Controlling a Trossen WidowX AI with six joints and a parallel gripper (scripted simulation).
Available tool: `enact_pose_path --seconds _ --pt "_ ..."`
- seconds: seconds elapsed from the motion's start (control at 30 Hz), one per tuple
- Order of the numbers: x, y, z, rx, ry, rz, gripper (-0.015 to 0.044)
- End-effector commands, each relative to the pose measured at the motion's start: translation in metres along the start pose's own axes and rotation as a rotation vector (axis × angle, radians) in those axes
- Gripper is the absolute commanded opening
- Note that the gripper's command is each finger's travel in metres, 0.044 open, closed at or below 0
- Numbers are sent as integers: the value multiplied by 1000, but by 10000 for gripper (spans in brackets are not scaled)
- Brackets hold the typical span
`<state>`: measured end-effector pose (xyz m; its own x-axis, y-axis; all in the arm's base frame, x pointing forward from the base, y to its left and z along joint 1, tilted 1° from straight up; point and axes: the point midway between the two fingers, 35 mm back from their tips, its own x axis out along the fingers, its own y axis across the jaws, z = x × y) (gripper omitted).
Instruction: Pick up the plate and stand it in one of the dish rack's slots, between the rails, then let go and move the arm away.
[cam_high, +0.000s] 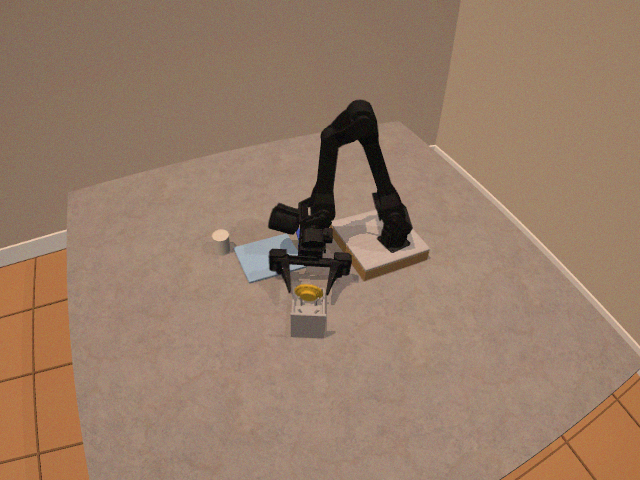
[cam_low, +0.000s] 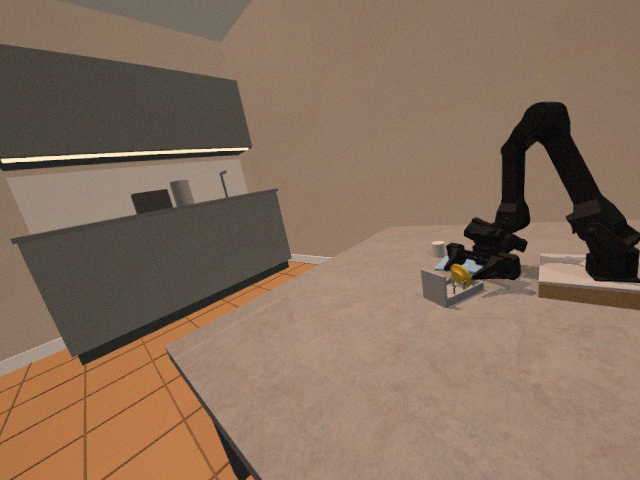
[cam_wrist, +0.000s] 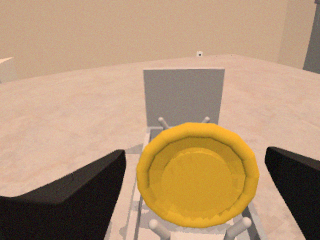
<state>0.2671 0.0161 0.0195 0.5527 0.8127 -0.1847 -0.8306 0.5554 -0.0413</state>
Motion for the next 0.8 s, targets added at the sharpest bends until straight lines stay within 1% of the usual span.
enact_pose_path --seconds 0.0,0.17,0.3,0.37,0.67,0.77 --pt "-1 -2 6 1 0 0 400" --pt "-9 -12 55 4 -1 3 400" --pt "-17 -10 100 8 -2 6 400" --pt "-20 -10 114 9 -2 7 400" --pt "-20 -12 116 9 -2 7 400" --pt "-20 -15 116 43 35 -2 400"
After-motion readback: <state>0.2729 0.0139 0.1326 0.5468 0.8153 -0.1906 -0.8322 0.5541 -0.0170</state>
